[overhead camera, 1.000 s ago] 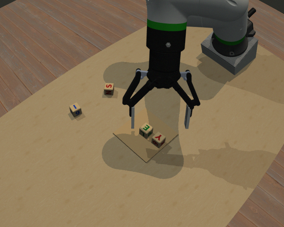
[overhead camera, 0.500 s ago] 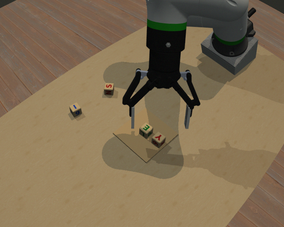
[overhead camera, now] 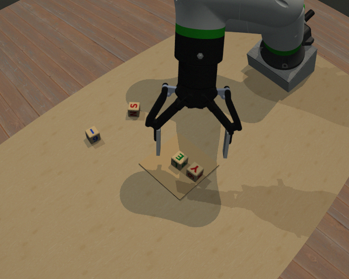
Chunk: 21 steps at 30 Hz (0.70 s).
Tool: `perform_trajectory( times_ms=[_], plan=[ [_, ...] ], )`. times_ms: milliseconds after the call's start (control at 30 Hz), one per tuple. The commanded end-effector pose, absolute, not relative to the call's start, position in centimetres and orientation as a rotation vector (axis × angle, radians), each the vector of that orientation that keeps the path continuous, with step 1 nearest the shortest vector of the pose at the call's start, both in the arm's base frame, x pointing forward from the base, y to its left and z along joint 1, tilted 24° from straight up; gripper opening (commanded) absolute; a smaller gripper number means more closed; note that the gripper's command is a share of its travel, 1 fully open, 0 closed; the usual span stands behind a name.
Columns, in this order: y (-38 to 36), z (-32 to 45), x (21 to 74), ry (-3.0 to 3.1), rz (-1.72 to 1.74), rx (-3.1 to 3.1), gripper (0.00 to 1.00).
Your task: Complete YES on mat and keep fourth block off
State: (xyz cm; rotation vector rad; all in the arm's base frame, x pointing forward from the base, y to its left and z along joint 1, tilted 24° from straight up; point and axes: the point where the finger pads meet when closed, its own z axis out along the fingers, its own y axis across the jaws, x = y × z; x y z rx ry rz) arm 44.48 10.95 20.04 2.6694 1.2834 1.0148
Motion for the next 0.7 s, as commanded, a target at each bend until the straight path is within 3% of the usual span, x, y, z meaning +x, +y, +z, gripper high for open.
perform_trajectory(
  times_ms=[0,667],
  plan=[
    [9.5,21.2,45.6,1.138,0.895,2.778,1.0],
    [4.9,24.5,48.3,0.596,0.474,3.045,1.0]
  ],
)
